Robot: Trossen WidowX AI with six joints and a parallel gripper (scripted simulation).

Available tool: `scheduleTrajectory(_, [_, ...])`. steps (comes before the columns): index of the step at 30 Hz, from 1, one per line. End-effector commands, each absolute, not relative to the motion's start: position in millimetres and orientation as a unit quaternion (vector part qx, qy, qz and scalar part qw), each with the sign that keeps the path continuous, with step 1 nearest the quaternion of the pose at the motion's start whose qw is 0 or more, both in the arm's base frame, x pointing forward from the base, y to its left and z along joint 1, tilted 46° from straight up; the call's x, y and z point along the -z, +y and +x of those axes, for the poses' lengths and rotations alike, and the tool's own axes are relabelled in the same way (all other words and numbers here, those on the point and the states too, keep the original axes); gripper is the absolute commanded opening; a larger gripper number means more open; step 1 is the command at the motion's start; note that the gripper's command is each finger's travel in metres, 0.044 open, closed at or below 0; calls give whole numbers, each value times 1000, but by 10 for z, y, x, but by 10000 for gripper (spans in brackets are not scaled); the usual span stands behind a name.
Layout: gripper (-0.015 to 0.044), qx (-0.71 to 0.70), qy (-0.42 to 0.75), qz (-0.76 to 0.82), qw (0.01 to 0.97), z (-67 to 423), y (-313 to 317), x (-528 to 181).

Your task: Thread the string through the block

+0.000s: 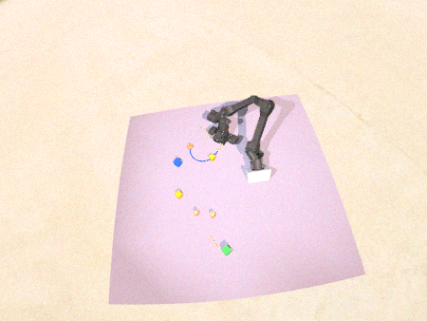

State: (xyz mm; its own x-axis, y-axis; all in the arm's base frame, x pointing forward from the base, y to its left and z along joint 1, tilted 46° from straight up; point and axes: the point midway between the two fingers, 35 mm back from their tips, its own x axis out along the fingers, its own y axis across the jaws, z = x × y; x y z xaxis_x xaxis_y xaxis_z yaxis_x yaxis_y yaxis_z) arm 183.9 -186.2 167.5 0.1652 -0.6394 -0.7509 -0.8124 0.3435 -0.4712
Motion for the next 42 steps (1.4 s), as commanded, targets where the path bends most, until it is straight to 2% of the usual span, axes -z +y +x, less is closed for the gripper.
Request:
scheduleTrajectory(1, [0,-78,645,-566,508,1816,-1897,-1686])
scheduleTrajectory(12, [0,-78,645,-566,508,1816,-1897,-1686])
scheduleTrajectory(20, [210,-85,640,-566,512,1848,-1807,-1722])
scheduleTrajectory(26, [210,-85,639,-566,514,1805,-1334,-2168])
scheduleTrajectory(31, [210,-84,639,-567,514,1787,-1288,-2219])
scheduleTrajectory(39, [420,-89,637,-567,514,1817,-1260,-2221])
scheduleTrajectory(40, [440,-89,638,-566,515,1810,-1201,-2276])
scheduleTrajectory(42, [440,-88,638,-566,514,1793,-1110,-2366])
